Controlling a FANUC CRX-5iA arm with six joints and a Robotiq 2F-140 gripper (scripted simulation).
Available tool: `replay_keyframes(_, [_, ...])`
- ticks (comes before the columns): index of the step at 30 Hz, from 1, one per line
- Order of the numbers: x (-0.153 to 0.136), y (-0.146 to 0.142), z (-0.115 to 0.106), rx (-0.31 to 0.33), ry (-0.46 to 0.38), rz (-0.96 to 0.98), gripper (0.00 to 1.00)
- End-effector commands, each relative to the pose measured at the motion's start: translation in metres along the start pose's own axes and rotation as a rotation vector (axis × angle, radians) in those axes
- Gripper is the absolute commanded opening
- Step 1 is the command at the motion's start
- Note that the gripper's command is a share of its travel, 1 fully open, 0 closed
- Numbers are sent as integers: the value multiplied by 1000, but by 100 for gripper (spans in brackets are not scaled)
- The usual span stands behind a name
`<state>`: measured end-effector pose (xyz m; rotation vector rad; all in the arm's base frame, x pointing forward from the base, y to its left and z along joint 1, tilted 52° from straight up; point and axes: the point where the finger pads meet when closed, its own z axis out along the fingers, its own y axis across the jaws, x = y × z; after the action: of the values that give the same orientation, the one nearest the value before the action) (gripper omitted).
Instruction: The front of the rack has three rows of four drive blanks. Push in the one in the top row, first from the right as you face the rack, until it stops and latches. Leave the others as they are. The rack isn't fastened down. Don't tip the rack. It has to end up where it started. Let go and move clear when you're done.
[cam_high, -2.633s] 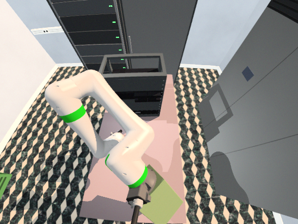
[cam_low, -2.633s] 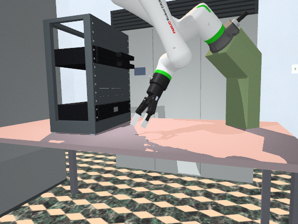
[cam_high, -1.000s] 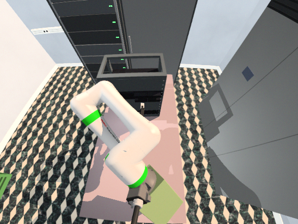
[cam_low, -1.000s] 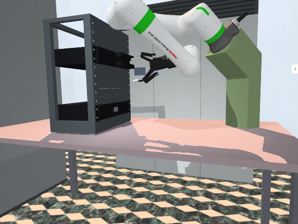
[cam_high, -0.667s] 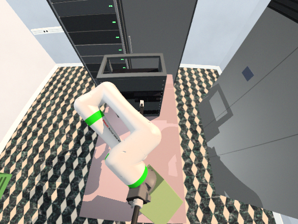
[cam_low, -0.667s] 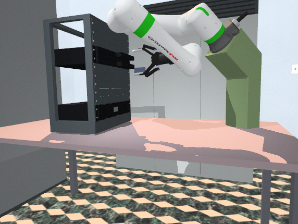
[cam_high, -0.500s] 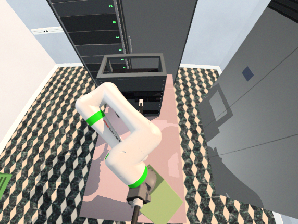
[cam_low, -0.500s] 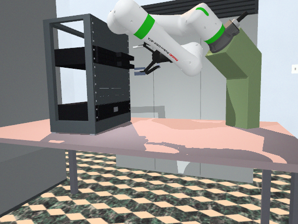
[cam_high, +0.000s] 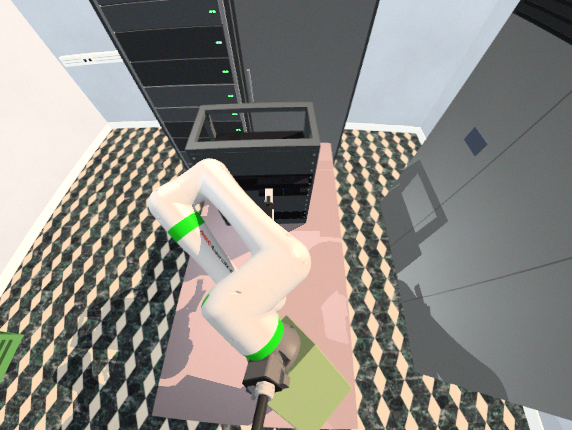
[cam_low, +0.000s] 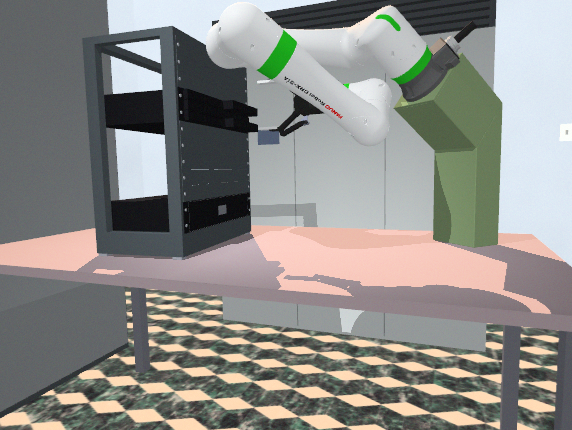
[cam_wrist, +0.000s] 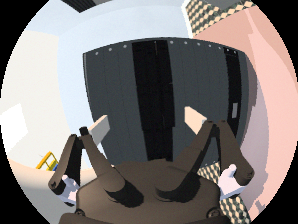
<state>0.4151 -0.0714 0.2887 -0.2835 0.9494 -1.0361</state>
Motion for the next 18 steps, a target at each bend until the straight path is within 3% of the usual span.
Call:
replay_keyframes(1, [0, -2, 0, 4, -1, -7, 100])
replay_keyframes(18, [0, -4, -1, 7, -2, -11, 100])
